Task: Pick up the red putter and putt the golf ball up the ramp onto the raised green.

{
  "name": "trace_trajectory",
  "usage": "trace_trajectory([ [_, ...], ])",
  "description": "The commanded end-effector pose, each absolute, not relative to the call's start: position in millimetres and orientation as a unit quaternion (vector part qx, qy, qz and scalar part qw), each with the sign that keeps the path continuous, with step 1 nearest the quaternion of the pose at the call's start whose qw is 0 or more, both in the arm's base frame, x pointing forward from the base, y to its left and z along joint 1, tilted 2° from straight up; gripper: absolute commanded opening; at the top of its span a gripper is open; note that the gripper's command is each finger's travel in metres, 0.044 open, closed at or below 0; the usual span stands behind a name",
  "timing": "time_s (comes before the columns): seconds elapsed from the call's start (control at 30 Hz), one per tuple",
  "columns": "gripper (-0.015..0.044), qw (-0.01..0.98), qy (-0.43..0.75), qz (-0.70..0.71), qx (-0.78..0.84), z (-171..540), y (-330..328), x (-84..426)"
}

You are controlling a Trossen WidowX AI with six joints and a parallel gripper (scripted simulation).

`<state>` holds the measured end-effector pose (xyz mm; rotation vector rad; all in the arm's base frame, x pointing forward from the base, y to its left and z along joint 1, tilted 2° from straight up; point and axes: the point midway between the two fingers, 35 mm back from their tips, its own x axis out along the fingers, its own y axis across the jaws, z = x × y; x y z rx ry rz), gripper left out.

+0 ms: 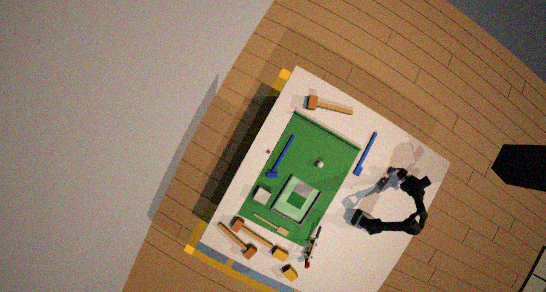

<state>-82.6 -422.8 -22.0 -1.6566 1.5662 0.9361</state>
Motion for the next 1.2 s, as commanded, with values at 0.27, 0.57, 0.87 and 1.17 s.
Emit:
trace_trajectory([
  [0.27,0.0440,0.120,0.391,0.506,-0.760,-6,-418,44],
  [0.57,0.0440,-0.151,0.117,0.578,-0.793,5,-370,161],
  [0.87,0.0440,-0.385,-0.129,0.550,-0.730,15,-301,244],
  [1.17,0.0440,-0.593,-0.354,0.431,-0.581,25,-212,305],
])
